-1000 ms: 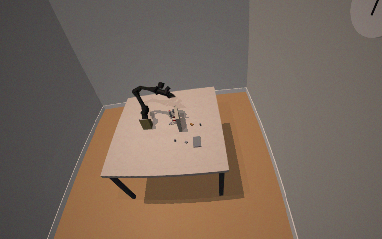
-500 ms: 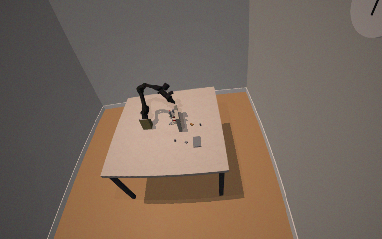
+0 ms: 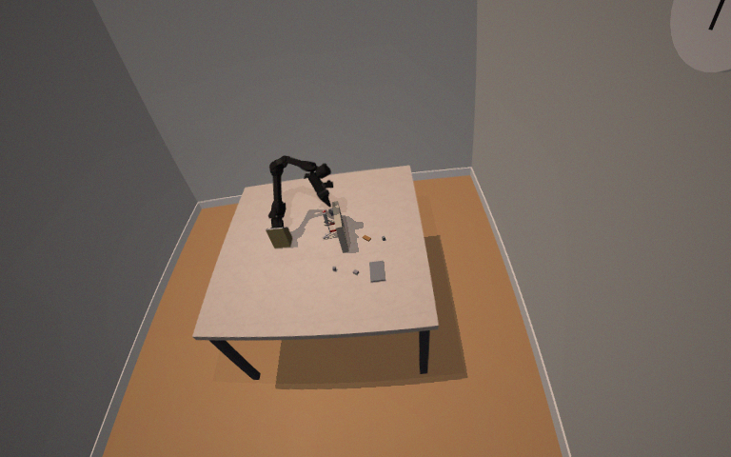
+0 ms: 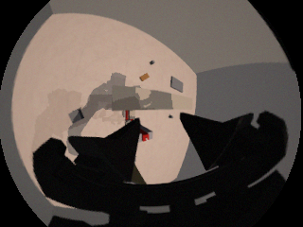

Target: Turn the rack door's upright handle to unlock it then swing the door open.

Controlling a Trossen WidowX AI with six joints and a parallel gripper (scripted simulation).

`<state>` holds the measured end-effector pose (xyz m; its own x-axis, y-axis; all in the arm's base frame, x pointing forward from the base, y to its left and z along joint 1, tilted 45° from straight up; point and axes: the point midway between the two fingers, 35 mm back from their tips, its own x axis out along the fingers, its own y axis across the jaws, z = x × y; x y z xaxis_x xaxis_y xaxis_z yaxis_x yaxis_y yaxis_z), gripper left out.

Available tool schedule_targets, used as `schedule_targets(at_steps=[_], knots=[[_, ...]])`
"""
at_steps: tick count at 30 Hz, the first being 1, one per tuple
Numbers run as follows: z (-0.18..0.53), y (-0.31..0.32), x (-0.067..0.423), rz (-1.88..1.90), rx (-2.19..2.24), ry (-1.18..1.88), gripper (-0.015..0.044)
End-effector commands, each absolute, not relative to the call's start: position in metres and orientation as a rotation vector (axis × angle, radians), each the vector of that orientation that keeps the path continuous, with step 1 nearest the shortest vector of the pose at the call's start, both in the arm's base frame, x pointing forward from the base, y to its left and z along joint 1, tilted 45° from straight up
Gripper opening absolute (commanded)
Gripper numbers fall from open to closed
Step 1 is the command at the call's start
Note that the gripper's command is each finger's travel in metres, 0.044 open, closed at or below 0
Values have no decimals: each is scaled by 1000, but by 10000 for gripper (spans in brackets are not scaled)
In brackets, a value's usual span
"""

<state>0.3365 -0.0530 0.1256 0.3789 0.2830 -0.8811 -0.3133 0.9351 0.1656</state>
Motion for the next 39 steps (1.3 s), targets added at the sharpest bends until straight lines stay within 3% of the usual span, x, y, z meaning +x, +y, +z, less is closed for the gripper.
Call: schedule_targets(at_steps=[1,22,39], knots=[[117,-54,330,464,39,1204,294],[110,-62,307,755,437,1414,294],[97,-50,308,756,440,1415,294]])
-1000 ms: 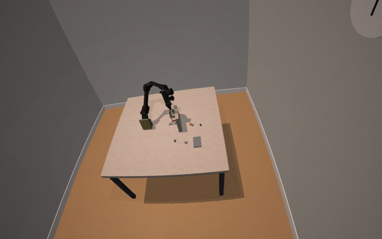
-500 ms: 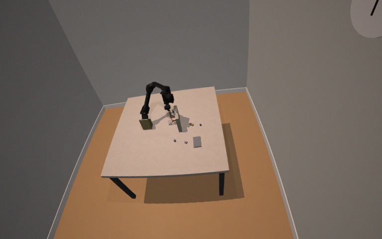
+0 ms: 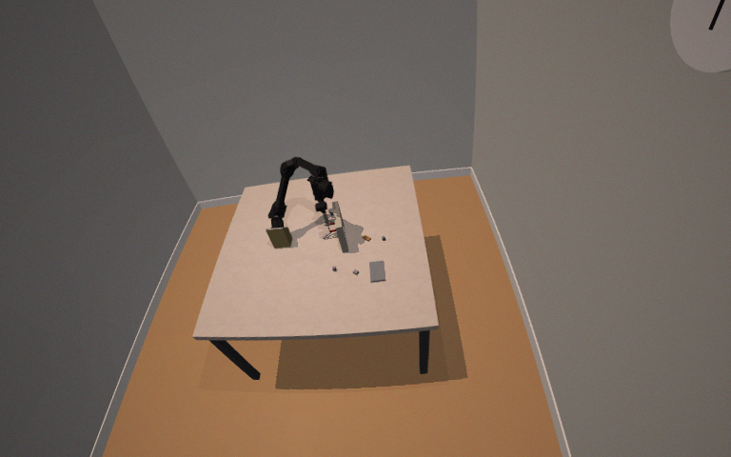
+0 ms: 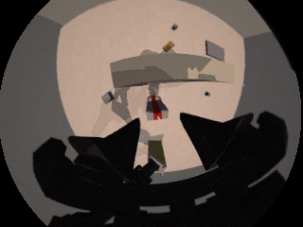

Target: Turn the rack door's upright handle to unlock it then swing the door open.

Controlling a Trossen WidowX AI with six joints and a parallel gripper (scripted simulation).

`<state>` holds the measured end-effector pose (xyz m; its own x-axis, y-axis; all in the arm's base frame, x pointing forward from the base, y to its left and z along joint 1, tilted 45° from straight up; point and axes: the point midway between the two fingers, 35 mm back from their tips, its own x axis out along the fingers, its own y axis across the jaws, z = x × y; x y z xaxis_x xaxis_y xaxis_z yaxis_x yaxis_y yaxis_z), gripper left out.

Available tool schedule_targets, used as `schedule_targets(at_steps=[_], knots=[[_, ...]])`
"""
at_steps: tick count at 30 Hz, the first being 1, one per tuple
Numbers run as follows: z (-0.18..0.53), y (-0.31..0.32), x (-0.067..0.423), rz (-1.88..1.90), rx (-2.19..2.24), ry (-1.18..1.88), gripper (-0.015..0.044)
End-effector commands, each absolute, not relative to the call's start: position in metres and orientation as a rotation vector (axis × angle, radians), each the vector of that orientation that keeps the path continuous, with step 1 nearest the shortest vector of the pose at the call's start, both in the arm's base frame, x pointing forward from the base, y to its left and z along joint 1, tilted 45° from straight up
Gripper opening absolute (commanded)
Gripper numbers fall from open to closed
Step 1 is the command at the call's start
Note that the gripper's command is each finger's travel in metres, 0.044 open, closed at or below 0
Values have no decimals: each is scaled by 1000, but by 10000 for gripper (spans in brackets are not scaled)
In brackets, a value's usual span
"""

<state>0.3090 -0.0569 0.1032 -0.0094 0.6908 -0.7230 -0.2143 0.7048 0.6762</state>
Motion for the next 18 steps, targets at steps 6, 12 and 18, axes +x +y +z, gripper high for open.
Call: schedule_targets(at_steps=[6,12,18], knots=[[90,-44,308,755,439,1414,294],[83,-37,308,755,440,1414,294],[76,-30,308,756,440,1414,294]])
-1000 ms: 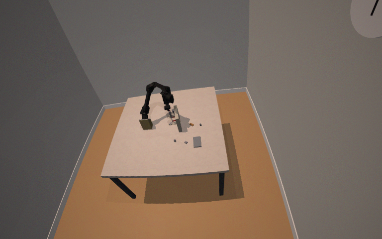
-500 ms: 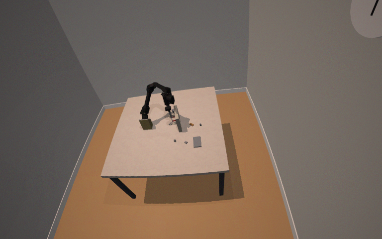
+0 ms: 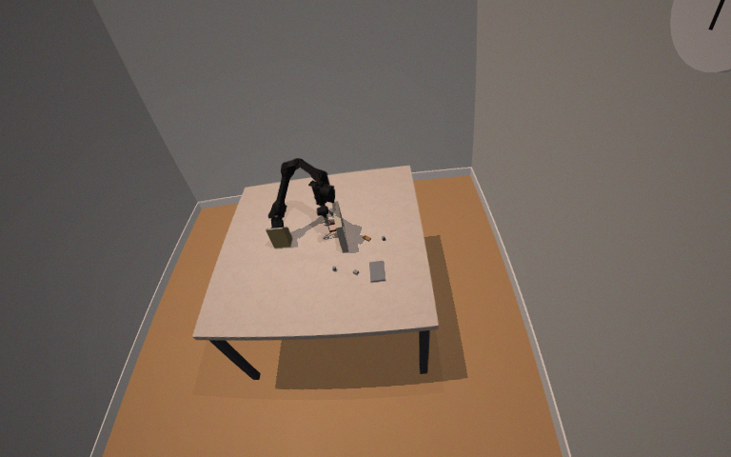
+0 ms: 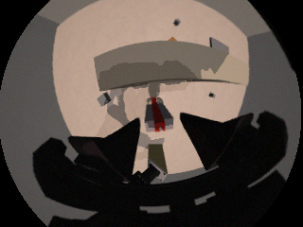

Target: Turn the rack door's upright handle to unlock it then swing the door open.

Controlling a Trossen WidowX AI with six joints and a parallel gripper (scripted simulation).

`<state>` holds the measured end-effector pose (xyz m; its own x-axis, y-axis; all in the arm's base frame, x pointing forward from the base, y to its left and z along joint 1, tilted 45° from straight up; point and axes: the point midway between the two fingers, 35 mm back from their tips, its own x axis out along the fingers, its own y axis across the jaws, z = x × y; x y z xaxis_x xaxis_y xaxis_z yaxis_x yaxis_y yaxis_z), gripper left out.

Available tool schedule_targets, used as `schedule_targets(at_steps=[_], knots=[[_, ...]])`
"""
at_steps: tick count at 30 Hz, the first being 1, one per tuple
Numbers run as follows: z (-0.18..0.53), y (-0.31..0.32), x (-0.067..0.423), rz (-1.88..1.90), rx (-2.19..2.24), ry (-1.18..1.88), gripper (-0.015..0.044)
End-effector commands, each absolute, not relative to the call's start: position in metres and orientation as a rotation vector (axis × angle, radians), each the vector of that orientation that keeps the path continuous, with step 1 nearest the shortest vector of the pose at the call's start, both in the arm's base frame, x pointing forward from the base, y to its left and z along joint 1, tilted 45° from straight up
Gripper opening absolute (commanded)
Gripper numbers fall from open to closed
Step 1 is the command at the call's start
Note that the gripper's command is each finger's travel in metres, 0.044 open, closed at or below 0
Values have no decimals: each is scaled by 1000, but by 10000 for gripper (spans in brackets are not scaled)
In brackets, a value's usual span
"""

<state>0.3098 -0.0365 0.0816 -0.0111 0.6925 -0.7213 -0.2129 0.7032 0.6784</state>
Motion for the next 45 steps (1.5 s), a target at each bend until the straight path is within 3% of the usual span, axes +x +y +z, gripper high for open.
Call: schedule_targets(at_steps=[1,16,24,33,45], knots=[[75,-29,308,756,440,1414,294],[60,-13,306,758,441,1413,294],[60,-13,306,758,441,1413,84],[60,-13,306,758,441,1413,24],[60,-13,306,995,154,1238,22]])
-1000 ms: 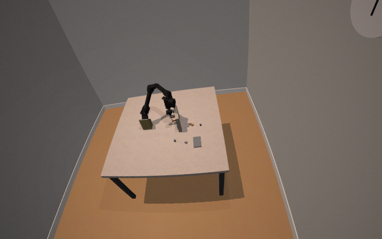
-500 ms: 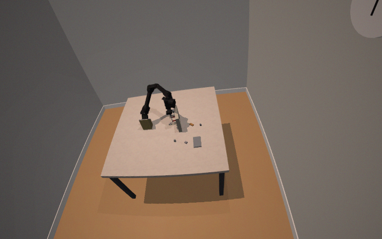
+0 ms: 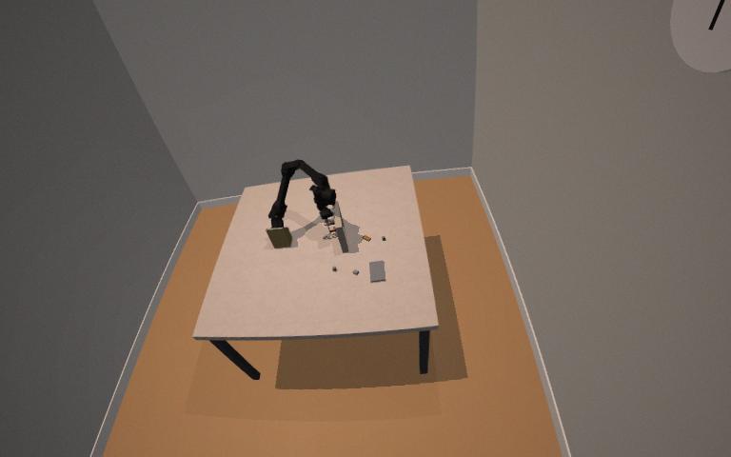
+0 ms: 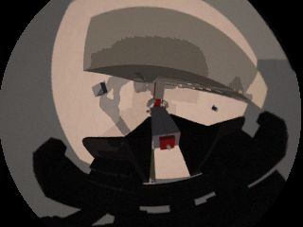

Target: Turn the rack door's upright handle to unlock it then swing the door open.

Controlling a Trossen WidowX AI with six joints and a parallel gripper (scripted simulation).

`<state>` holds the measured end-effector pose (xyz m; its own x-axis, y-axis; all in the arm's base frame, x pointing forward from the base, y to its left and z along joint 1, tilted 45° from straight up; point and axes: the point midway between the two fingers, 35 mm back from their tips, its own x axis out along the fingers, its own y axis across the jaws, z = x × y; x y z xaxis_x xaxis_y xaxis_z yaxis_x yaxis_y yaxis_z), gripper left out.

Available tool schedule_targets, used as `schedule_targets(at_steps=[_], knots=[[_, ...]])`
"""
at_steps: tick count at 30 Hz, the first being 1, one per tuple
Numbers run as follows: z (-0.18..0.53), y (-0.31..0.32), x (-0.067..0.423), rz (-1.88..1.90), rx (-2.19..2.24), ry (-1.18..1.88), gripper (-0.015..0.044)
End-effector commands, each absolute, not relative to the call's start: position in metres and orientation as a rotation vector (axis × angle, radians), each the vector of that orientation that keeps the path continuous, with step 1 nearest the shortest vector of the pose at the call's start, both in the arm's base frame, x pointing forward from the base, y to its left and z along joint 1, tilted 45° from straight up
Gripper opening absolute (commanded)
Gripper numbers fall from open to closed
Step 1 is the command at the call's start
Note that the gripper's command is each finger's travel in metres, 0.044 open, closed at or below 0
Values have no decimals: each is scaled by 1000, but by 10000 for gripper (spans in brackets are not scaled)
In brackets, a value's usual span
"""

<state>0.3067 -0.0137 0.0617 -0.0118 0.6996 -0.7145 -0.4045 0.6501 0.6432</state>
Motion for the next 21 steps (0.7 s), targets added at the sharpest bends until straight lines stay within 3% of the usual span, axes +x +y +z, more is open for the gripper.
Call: schedule_targets(at_steps=[1,21], knots=[[60,-13,306,1024,116,1213,22],[60,-13,305,1511,-650,597,22]])
